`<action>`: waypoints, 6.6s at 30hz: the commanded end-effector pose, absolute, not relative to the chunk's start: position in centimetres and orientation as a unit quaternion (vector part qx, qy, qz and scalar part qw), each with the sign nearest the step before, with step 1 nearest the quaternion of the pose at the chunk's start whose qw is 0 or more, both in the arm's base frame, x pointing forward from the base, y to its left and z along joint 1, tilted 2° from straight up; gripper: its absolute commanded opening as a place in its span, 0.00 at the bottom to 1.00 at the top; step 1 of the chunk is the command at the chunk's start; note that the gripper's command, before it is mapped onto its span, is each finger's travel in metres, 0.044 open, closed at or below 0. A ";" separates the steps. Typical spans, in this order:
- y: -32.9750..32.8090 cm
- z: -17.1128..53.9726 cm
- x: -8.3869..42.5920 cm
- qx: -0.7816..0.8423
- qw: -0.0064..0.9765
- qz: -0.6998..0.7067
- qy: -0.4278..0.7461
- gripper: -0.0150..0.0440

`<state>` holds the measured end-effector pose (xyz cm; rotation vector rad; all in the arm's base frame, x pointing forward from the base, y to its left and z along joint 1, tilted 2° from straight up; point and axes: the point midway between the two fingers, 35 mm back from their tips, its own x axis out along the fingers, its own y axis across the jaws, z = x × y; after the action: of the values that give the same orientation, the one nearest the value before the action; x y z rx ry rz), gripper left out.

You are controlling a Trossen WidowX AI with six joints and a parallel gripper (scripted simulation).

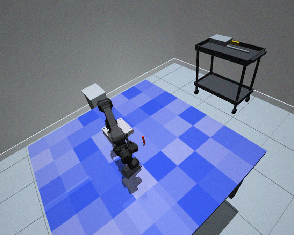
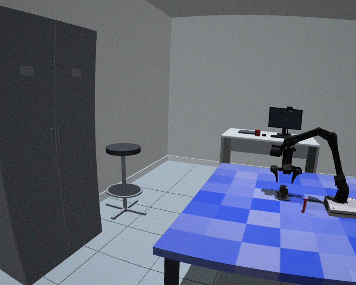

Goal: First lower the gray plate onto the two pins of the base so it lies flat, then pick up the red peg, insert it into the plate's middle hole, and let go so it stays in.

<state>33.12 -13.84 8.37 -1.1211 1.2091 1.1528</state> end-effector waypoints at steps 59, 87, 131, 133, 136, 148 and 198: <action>6.3 14.1 25.6 0.391 0.603 -0.351 0.600 1.00; 7.2 12.1 25.3 0.447 0.563 -0.407 0.564 1.00; 7.4 4.8 25.4 0.447 0.563 -0.406 0.564 1.00; 7.4 4.4 25.4 0.447 0.563 -0.406 0.564 1.00; 7.5 4.2 25.4 0.447 0.562 -0.407 0.564 1.00; 7.5 4.2 25.4 0.447 0.562 -0.407 0.564 0.47; 5.9 11.5 27.0 0.447 0.560 -0.410 0.565 0.25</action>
<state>26.45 6.55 11.67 1.0562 1.3275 -0.9657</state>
